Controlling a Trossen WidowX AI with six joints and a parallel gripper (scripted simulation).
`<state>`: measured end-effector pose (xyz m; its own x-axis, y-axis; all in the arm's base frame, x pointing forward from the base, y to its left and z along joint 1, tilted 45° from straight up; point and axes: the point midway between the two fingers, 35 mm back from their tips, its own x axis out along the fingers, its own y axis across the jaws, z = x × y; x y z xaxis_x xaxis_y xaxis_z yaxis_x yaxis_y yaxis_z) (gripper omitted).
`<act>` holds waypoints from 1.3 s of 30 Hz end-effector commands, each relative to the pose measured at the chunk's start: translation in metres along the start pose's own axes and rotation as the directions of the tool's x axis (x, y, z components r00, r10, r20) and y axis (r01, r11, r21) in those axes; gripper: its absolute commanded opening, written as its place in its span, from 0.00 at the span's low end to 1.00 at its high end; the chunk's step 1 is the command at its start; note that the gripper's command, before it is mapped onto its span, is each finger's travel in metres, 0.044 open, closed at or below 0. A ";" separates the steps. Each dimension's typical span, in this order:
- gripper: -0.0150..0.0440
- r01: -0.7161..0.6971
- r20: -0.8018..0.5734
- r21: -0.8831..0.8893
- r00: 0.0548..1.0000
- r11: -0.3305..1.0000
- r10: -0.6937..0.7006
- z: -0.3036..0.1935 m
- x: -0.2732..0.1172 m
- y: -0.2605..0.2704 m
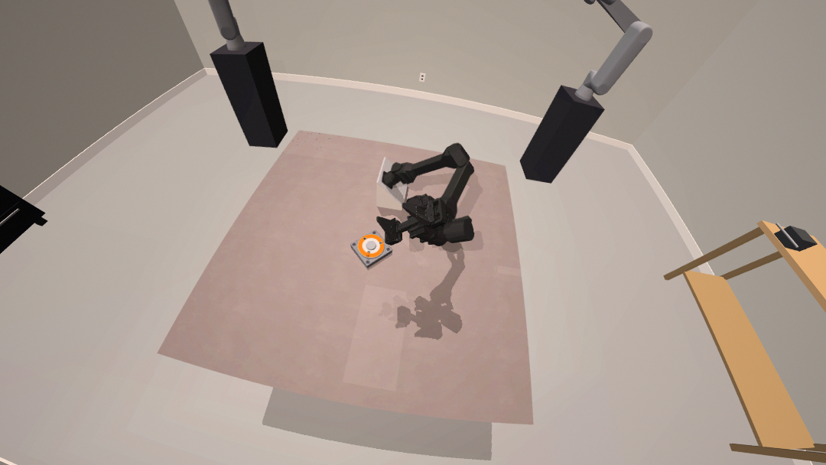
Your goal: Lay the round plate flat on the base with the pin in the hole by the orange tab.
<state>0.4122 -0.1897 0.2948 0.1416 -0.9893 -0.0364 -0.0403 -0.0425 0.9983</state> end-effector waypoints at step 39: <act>0.25 -0.718 -0.150 -0.200 -0.650 0.667 -0.745 0.061 -0.155 -0.294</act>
<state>0.3508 -0.0456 -0.0014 0.0966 0.5912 -0.8007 0.1289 0.7903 0.5990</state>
